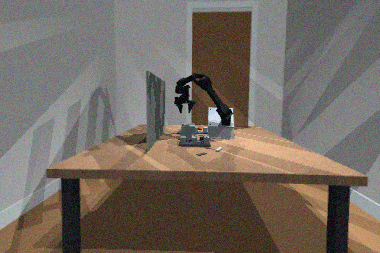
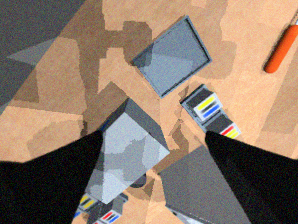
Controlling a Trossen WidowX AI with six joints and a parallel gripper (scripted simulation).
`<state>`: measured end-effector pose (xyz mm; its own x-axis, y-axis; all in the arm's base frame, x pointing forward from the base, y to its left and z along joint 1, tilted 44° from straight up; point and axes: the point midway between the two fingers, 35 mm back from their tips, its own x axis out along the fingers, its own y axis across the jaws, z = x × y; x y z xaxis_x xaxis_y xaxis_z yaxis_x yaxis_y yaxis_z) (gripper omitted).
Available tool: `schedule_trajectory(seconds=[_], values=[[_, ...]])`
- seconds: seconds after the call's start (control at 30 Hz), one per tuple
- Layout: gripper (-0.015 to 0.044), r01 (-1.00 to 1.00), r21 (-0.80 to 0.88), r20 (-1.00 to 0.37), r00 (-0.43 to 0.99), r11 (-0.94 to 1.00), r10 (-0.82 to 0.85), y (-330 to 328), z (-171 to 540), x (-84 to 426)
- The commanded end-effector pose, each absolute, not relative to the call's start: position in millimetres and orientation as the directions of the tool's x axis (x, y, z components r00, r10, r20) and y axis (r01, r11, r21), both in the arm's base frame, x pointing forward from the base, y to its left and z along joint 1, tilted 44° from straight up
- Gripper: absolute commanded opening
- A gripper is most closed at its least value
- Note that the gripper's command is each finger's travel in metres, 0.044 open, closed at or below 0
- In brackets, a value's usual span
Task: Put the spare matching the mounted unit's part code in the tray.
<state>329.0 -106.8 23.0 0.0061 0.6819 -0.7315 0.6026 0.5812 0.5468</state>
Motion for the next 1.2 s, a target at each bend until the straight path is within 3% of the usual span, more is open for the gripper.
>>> schedule_trajectory(seconds=[0.0, 0.2, 0.5, 0.7, 1.17], values=[[0.044, 0.906, 0.289, -0.732, 0.0, 0.31, 0.681, -131.5, -30.7, 291.4], [0.044, 0.997, 0.05, -0.728, 0.0, 0.053, 0.685, -142.3, -67.9, 259.4], [0.044, 0.997, 0.05, -0.728, 0.0, 0.053, 0.685, -142.3, -67.9, 259.4], [0.03, 0.997, 0.05, -0.727, 0.0, 0.053, 0.686, -115.5, -94.6, 254.7], [0.03, 0.997, 0.05, -0.727, 0.0, 0.053, 0.686, -110.0, -100.6, 254.8]])
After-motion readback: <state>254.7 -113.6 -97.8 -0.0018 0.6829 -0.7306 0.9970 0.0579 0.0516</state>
